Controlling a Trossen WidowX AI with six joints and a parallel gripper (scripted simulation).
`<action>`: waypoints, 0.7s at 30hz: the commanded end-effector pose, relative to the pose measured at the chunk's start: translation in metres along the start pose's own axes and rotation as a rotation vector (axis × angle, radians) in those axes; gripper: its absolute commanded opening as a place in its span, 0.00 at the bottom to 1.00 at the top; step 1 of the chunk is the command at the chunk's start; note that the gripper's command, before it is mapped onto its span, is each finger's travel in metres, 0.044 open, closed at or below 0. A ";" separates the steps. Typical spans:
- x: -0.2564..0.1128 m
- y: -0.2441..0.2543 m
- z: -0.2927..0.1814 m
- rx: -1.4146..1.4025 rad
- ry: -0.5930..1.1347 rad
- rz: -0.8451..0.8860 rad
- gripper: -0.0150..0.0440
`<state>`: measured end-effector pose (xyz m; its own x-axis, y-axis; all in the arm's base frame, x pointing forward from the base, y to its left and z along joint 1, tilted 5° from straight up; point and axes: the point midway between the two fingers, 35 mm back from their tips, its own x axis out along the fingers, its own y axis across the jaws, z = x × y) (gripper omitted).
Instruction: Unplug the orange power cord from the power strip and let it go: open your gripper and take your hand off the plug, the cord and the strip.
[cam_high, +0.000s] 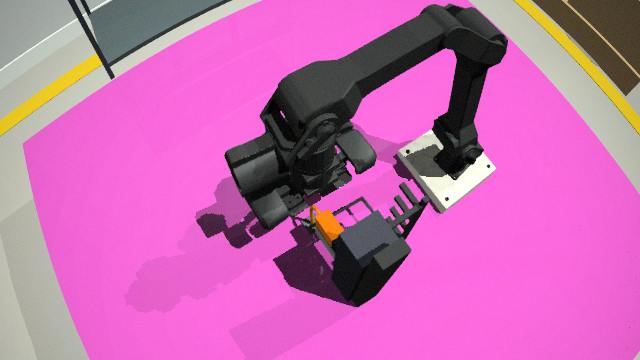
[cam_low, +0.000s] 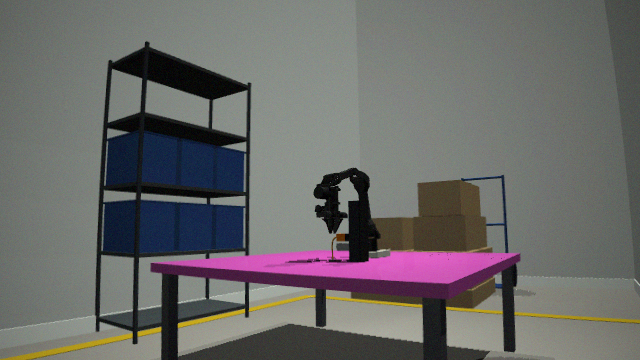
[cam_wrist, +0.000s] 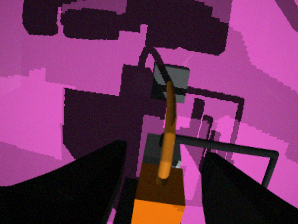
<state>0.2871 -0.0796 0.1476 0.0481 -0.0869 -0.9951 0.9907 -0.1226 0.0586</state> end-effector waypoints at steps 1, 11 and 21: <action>0.001 -0.001 0.000 0.017 -0.004 -0.010 0.53; 0.001 0.000 -0.013 0.017 -0.003 -0.010 0.53; 0.001 -0.001 -0.030 0.017 -0.002 -0.010 0.53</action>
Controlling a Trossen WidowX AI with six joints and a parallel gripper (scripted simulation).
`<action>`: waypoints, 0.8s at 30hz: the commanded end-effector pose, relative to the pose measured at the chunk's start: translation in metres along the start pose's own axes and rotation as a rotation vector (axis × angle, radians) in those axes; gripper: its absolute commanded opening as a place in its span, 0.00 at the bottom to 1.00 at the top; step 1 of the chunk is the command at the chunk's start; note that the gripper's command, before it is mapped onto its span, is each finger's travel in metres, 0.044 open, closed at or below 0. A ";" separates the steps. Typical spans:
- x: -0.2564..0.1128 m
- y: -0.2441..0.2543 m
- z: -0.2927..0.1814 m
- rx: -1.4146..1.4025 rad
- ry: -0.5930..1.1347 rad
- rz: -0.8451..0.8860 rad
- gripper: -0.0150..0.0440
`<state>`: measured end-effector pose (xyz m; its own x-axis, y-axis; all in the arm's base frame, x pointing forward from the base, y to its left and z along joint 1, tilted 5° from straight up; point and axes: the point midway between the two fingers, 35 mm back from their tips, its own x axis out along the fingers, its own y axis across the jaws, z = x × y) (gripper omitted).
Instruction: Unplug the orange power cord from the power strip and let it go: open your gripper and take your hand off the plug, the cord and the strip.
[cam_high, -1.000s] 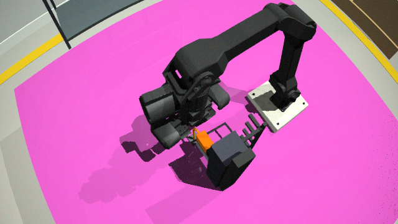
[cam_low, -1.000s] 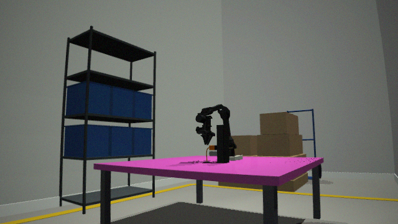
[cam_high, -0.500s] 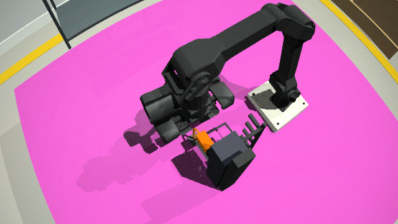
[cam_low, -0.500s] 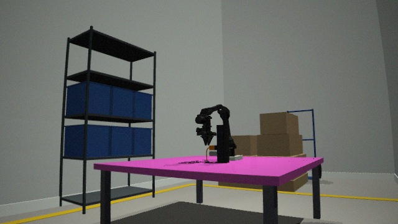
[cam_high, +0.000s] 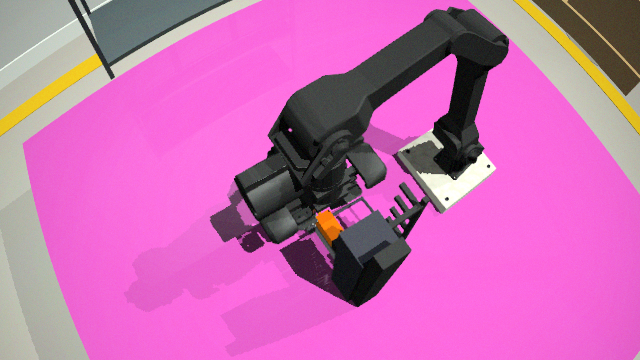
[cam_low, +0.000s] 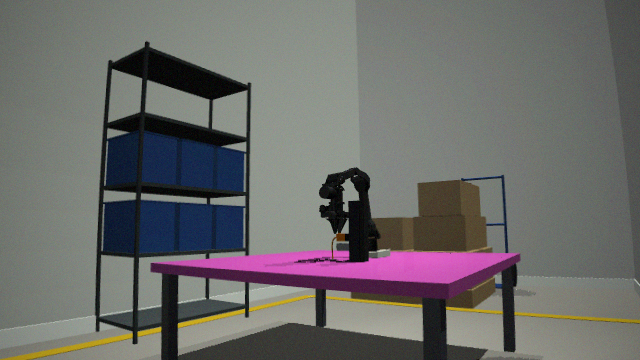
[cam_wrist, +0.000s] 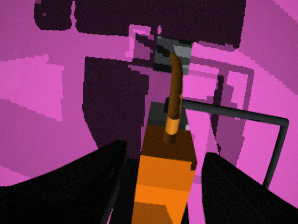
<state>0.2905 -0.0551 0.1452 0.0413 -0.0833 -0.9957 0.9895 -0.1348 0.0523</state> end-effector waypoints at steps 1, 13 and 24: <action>0.000 -0.001 -0.007 0.005 -0.004 -0.002 0.53; 0.005 -0.002 -0.014 0.005 -0.004 -0.003 0.53; 0.010 -0.001 -0.015 0.000 0.001 0.000 0.44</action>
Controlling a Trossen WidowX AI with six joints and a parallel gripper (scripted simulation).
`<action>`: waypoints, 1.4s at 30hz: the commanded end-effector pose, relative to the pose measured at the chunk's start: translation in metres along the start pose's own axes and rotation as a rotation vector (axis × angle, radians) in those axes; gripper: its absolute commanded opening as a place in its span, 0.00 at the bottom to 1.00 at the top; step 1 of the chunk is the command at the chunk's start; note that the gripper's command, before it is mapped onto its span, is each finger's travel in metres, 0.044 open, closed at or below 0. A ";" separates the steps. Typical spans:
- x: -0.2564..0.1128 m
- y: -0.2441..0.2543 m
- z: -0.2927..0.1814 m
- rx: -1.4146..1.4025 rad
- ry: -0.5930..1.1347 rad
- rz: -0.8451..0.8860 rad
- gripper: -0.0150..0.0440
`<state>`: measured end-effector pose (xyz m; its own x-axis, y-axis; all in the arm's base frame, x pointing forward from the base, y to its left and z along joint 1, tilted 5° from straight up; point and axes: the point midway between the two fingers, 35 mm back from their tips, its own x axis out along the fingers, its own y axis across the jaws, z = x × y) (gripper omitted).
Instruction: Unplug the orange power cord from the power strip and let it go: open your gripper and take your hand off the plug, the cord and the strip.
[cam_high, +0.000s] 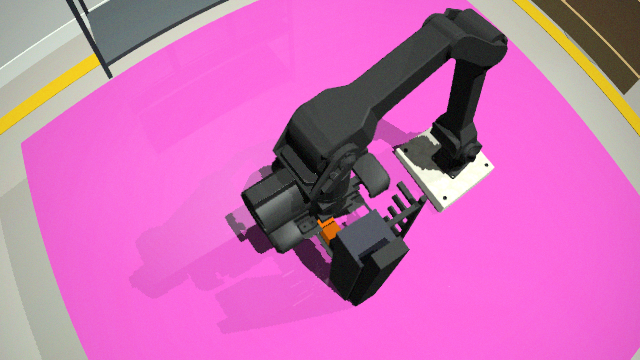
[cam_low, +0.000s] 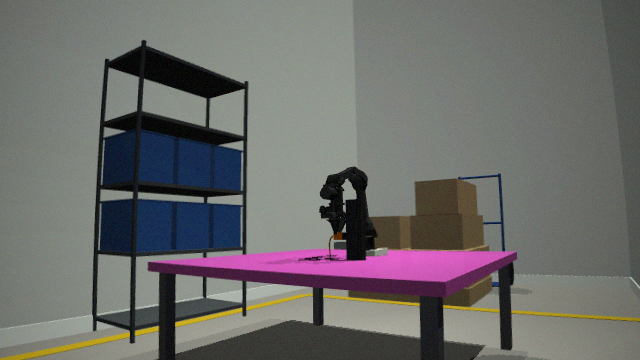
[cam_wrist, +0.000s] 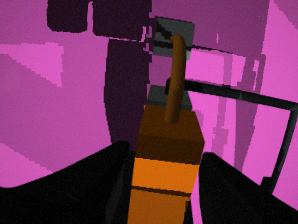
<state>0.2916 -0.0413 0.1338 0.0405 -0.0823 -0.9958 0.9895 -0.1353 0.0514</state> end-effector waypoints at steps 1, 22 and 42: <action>0.000 0.000 0.000 0.000 0.000 0.001 0.39; 0.000 0.002 0.015 0.001 -0.002 0.000 0.25; 0.000 0.000 0.048 0.003 -0.006 0.000 0.25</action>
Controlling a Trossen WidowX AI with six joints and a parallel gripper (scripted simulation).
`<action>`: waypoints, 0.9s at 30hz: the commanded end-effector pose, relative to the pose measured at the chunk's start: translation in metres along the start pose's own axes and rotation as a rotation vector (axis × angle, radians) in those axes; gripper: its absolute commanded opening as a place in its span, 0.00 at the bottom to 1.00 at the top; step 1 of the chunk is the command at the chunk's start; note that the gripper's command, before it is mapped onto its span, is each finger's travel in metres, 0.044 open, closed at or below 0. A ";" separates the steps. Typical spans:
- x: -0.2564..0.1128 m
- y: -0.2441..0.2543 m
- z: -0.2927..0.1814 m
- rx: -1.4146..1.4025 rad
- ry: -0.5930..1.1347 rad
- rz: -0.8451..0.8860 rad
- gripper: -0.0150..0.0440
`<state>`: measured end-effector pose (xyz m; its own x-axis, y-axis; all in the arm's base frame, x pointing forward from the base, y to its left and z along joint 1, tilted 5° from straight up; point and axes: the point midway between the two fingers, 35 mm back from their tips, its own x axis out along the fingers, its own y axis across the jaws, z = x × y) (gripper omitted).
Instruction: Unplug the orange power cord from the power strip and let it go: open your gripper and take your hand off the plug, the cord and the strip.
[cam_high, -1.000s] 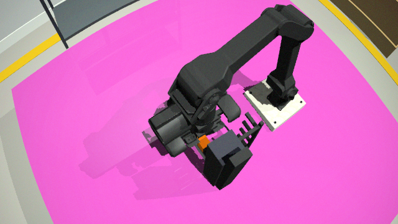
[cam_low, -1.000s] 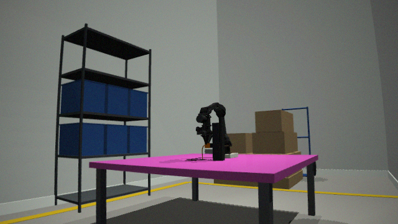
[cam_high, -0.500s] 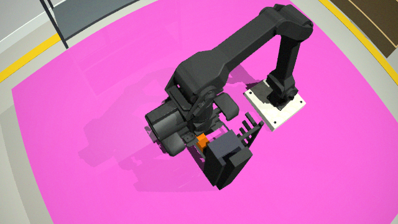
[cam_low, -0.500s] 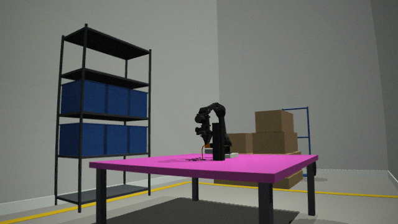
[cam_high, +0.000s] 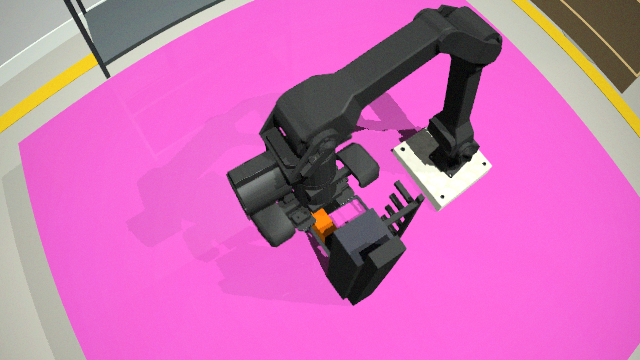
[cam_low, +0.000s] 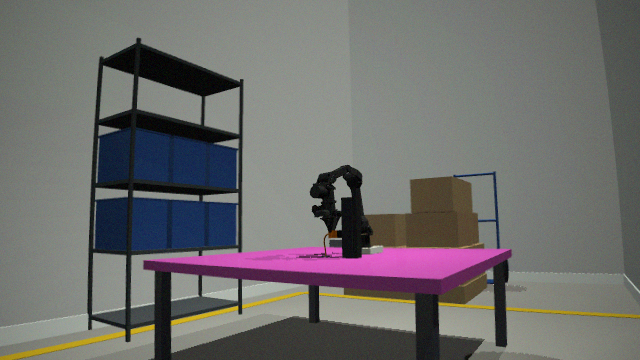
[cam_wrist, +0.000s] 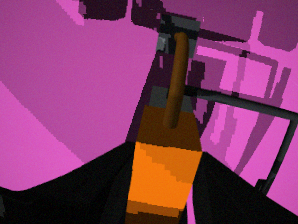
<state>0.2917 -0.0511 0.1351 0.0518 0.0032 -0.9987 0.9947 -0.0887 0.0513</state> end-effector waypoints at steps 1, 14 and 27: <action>-0.003 -0.003 0.039 0.050 -0.093 -0.002 0.25; -0.004 -0.009 0.060 0.051 -0.096 -0.003 0.25; -0.003 -0.008 0.048 0.052 -0.096 -0.003 0.70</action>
<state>0.2794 -0.0986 0.1378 0.0385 -0.0857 -0.9956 0.9900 -0.1322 0.0497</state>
